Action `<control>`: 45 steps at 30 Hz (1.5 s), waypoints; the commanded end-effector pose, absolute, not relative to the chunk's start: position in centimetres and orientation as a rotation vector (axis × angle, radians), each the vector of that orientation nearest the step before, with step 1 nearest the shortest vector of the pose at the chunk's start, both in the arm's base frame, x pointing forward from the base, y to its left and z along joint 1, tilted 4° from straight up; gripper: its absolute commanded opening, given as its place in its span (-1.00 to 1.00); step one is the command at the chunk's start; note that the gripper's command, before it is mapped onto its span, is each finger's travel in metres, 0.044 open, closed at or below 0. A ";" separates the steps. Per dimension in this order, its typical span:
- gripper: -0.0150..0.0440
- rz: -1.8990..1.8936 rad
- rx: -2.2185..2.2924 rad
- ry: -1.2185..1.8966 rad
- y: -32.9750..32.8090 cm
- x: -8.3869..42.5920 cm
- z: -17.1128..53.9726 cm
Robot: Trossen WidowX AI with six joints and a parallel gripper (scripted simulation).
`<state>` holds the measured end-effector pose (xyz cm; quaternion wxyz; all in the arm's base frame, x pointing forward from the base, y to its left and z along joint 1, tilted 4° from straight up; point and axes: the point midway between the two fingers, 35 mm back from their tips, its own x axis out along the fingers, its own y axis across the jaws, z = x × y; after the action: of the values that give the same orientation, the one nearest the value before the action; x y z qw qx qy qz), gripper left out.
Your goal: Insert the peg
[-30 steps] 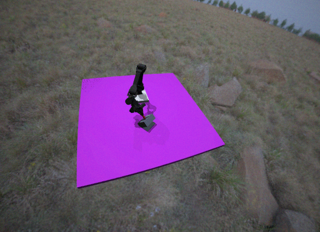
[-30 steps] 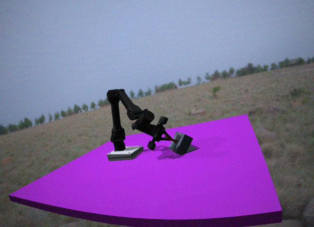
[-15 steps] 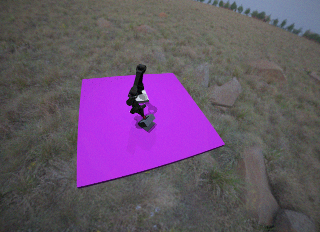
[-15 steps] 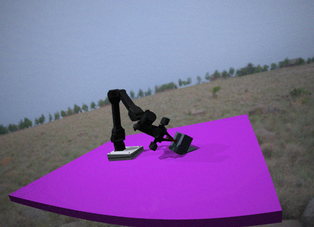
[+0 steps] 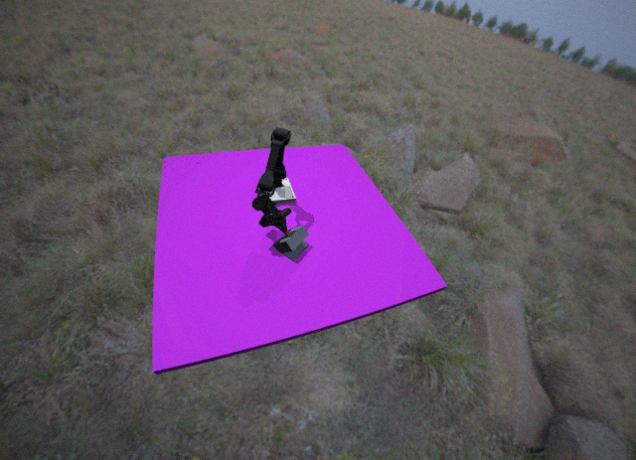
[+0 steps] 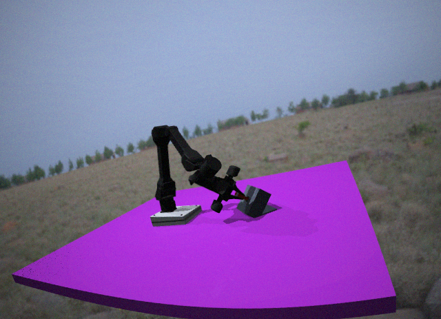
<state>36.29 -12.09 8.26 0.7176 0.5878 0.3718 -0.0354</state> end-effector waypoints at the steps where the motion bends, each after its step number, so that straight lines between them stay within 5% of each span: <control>1: -0.49 -0.078 1.300 0.823 -12.1 36.3 8.3; 7: -0.49 -0.078 1.300 0.823 -12.1 36.3 8.3; 24: 1.00 -0.080 1.300 0.824 -12.3 36.0 8.5; 45: 1.00 -0.091 1.297 0.833 -14.2 33.3 10.3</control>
<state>33.64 -13.80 9.64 0.7122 0.5893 0.3791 -0.0435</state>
